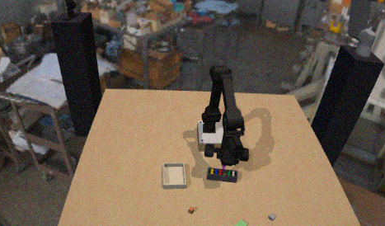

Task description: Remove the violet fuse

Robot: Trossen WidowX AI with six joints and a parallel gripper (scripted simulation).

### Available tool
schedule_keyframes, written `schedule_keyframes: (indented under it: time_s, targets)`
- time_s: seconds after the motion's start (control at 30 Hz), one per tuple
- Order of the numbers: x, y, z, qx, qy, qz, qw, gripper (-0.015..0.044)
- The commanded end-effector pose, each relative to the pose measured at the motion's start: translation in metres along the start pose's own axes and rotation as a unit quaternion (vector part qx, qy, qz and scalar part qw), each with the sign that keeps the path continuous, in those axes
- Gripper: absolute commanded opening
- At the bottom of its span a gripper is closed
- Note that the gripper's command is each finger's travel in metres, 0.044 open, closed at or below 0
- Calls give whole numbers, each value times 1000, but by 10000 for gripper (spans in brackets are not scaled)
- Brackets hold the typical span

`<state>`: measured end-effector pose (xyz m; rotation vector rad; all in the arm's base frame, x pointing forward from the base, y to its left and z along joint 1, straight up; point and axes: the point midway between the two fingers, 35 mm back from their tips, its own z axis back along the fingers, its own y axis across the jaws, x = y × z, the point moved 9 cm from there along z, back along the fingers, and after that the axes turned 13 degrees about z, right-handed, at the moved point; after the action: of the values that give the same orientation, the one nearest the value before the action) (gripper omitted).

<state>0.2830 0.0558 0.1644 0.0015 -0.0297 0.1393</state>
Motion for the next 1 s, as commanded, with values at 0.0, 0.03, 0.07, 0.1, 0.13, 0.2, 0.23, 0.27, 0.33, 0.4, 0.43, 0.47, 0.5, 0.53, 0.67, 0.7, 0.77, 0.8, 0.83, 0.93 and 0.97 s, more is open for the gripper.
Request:
schedule_keyframes:
  time_s: [0.0,0.03,0.07,0.1,0.13,0.2,0.23,0.27,0.33,0.4,0.43,0.47,0.5,0.53,0.67,0.7,0.77,0.8,0.83,0.93,0.97]
  targets:
    - [4,-18,0,0,1,1,1000,0]
    - [5,-23,0,0,1,1,1000,0]
    - [6,-28,0,0,1,1,1000,0]
    - [7,-34,0,-1,1,1,1000,0]
    - [8,-39,0,-1,1,1,1000,0]
    - [9,-49,1,-1,1,1,1000,0]
    - [9,-54,1,-2,1,1,1000,0]
    - [10,-60,1,-2,1,1,1000,0]
    - [10,-70,1,-2,1,1,1000,0]
    - [10,-81,1,-3,1,1,1000,0]
    - [10,-86,1,-3,1,1,1000,0]
    - [10,-92,1,-3,1,1,1000,0]
    - [9,-97,1,-4,1,1,1000,0]
    - [9,-102,1,-4,1,1,1000,0]
    - [6,-124,1,-5,1,1,1000,0]
    - [5,-129,1,-5,1,1,1000,0]
    - [3,-140,2,-6,2,1,1000,0]
    - [2,-146,2,-6,2,1,1000,0]
    - [0,-151,2,-6,2,1,1000,0]
    - [-4,-167,2,-7,2,1,1000,0]
    - [-6,-173,2,-7,2,1,1000,0]
